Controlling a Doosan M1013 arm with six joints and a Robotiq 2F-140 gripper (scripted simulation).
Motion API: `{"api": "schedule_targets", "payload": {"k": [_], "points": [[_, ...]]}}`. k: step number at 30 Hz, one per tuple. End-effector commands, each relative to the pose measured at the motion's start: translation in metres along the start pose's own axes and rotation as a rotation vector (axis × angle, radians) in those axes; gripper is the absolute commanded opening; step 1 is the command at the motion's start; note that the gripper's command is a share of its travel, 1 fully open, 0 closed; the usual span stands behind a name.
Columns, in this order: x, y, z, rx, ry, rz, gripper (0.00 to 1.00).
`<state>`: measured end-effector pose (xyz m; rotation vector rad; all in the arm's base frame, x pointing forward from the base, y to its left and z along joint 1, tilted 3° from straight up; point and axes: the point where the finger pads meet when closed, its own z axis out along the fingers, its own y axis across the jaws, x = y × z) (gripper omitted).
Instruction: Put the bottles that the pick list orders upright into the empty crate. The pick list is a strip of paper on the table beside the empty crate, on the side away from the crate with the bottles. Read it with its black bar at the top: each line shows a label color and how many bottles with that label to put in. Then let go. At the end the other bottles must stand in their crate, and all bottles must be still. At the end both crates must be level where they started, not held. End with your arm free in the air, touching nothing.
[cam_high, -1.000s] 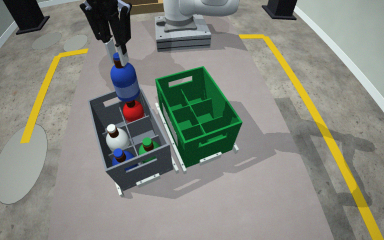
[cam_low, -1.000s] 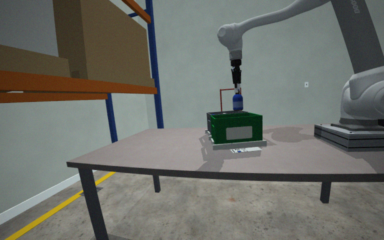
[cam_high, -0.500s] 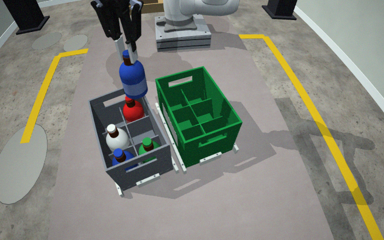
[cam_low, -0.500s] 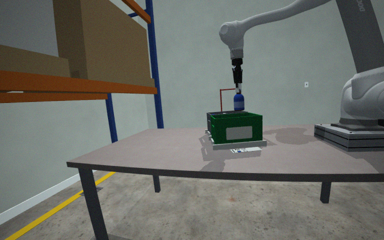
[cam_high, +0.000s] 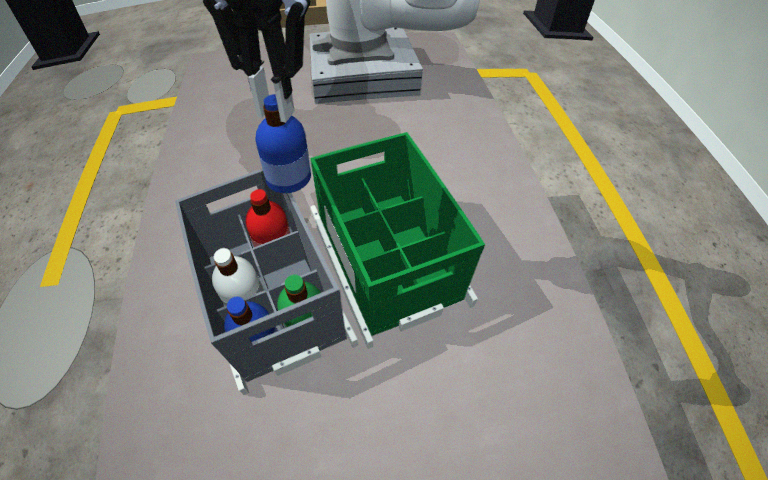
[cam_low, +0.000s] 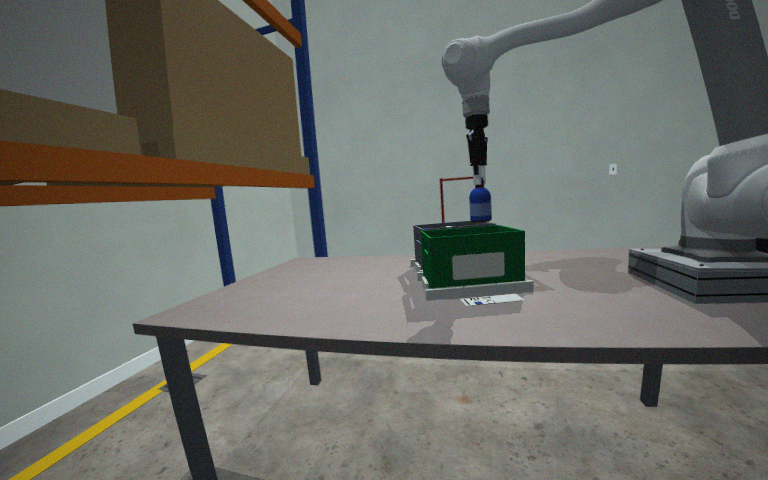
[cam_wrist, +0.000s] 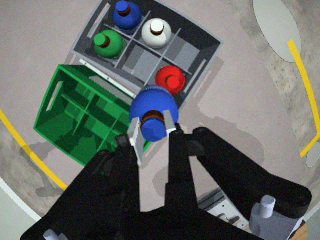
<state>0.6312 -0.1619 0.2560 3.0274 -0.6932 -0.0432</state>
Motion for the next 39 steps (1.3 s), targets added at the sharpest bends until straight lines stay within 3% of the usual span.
{"api": "schedule_targets", "payload": {"k": [1,39], "points": [[-0.005,-0.006,0.000,0.000,0.000,0.000,0.00],[-0.050,-0.058,0.000,0.000,0.000,0.000,0.00]]}}
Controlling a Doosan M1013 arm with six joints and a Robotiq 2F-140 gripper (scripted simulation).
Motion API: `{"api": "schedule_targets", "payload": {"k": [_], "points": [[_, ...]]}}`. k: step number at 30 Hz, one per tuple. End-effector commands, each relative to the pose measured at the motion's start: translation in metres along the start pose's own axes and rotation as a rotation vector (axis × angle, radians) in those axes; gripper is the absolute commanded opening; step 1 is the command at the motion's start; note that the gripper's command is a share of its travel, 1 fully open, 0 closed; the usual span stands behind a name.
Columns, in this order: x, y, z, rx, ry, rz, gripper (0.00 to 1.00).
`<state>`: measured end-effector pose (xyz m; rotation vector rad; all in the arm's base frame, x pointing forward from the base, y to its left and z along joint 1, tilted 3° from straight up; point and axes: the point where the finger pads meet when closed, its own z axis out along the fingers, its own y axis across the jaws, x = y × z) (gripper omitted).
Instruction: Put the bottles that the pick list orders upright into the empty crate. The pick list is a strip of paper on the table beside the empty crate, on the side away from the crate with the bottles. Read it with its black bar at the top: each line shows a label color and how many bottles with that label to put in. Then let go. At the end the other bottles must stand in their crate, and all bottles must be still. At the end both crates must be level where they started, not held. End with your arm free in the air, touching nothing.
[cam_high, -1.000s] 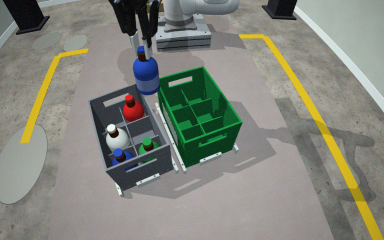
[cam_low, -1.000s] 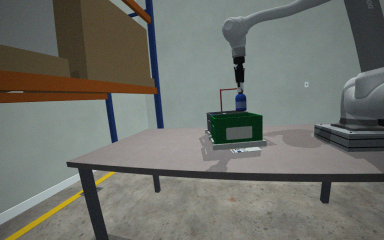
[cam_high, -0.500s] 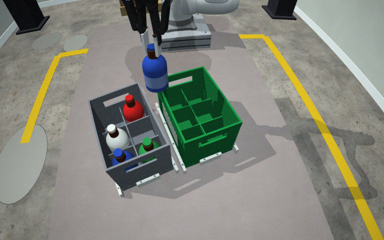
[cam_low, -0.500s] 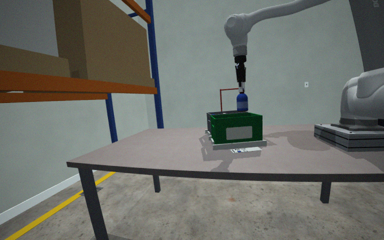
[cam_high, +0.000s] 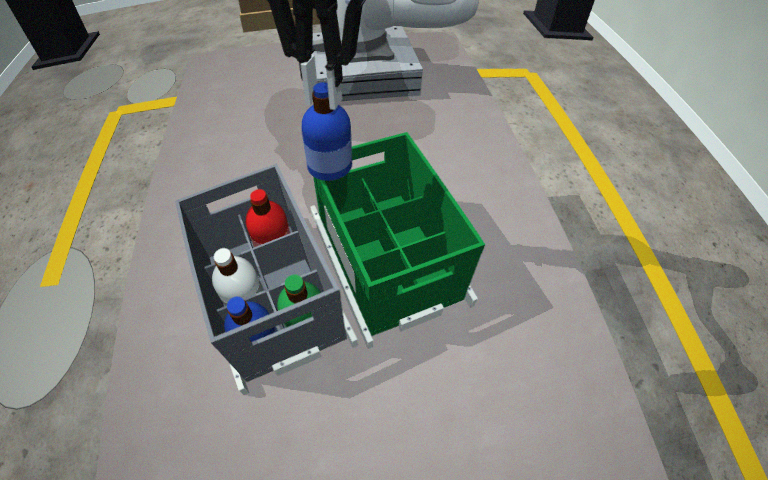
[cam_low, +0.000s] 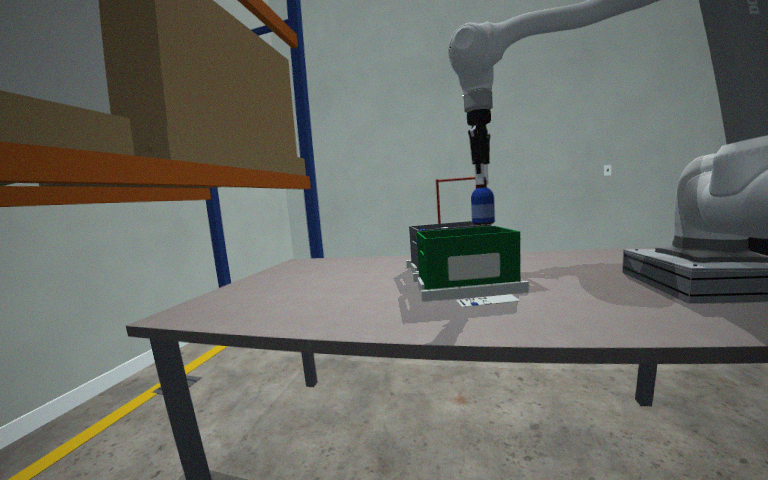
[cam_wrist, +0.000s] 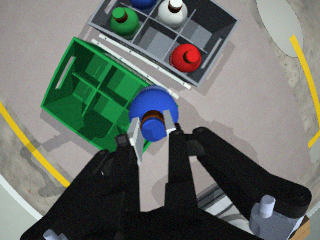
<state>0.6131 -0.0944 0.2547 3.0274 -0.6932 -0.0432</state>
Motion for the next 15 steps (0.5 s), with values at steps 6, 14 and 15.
{"api": "schedule_targets", "payload": {"k": [6,14,15], "points": [[-0.009,-0.011,0.000,0.000,0.000,0.000,0.00],[-0.019,-0.022,0.000,0.000,0.000,0.000,0.00],[-0.019,-0.022,0.000,0.000,0.000,0.000,0.00]]}}
